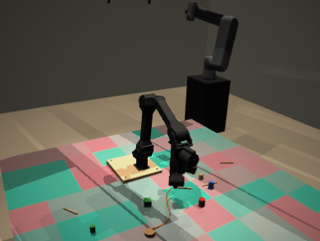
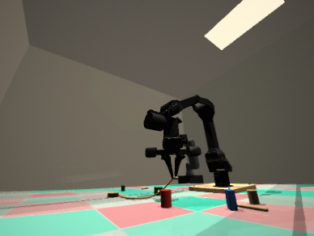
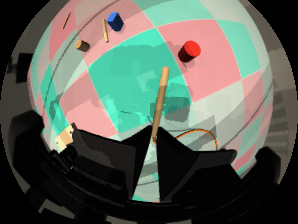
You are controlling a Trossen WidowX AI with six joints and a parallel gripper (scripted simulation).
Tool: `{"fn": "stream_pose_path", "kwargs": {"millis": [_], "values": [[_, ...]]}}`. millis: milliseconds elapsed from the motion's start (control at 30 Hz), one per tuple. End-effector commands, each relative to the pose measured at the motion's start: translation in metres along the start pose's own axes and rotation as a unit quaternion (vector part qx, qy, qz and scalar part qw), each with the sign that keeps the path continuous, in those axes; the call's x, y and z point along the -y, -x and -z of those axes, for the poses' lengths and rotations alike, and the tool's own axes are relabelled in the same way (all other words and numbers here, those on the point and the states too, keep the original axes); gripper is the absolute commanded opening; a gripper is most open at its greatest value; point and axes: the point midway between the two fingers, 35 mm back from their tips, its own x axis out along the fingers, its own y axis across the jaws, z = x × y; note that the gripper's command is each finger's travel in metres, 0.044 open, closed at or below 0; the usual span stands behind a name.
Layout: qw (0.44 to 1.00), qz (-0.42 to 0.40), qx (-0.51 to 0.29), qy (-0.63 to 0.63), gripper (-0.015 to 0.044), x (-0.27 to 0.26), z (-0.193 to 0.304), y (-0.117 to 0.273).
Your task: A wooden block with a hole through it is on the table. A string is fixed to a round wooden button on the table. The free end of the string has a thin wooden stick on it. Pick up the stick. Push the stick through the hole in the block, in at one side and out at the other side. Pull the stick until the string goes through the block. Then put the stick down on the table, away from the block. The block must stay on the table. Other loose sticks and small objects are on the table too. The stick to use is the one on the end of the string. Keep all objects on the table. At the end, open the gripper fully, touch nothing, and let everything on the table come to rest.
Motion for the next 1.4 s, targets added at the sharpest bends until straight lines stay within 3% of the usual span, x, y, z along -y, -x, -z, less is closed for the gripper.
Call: {"fn": "stream_pose_path", "kwargs": {"millis": [0, 667, 1367], "values": [[0.998, 0.000, 0.003, -0.068, 0.0000, 0.004, -0.002, 0.001], [0.911, 0.000, 0.003, -0.413, 0.0000, 0.022, -0.006, 0.002], [0.696, -0.001, 0.004, -0.718, 0.0000, 0.041, -0.010, 0.002]]}}
